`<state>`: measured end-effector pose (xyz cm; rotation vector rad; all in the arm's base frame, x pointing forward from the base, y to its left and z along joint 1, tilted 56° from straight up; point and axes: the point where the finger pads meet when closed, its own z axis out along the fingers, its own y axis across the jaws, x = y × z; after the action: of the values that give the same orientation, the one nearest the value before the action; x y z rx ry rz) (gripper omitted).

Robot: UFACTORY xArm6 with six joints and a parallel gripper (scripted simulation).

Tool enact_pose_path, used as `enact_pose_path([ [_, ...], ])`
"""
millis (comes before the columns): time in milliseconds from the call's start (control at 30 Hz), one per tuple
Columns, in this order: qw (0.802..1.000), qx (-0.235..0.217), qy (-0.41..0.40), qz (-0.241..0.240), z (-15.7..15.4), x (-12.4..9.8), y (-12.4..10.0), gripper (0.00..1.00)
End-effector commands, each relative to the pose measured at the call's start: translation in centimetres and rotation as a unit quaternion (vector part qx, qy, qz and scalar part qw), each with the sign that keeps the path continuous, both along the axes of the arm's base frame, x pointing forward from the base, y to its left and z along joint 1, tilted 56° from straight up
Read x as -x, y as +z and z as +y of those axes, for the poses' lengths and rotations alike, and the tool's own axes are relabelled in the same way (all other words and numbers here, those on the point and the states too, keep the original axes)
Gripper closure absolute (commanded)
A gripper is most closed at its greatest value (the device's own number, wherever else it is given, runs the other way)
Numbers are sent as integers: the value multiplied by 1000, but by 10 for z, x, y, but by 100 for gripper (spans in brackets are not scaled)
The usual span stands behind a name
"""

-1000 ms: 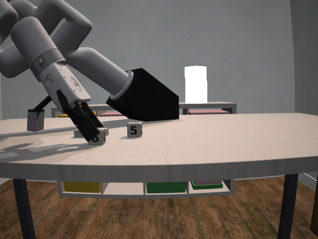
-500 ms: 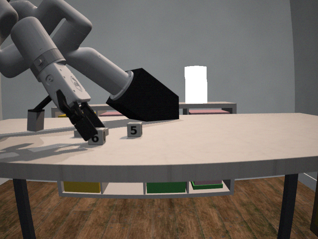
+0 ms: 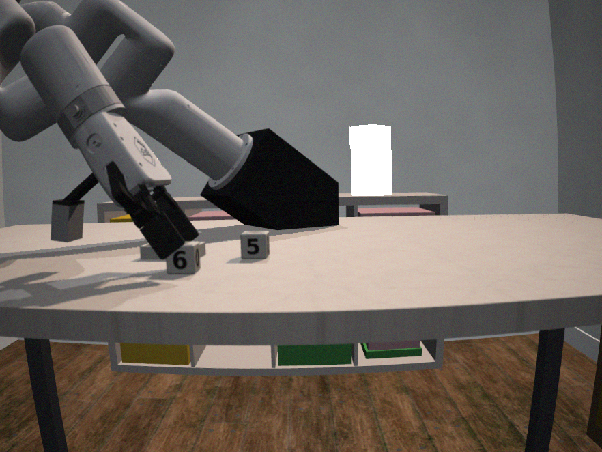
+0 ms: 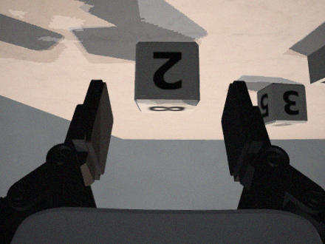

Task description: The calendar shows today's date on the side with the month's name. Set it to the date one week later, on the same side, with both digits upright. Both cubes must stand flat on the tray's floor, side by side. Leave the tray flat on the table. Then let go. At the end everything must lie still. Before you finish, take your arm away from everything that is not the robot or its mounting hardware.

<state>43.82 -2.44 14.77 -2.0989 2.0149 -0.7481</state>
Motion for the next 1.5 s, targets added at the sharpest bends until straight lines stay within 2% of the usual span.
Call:
enact_pose_path([
  [0,1000,0,1,-1,8,3,7,29],
  [567,1000,0,1,-1,42,19,33,29],
  [1000,1000,3,-1,1,46,21,35,29],
  [1167,999,40,-19,11,49,25,29,29],
  [1233,999,40,-19,11,49,25,29,29],
  [1467,991,124,-59,-8,49,22,32,29],
])
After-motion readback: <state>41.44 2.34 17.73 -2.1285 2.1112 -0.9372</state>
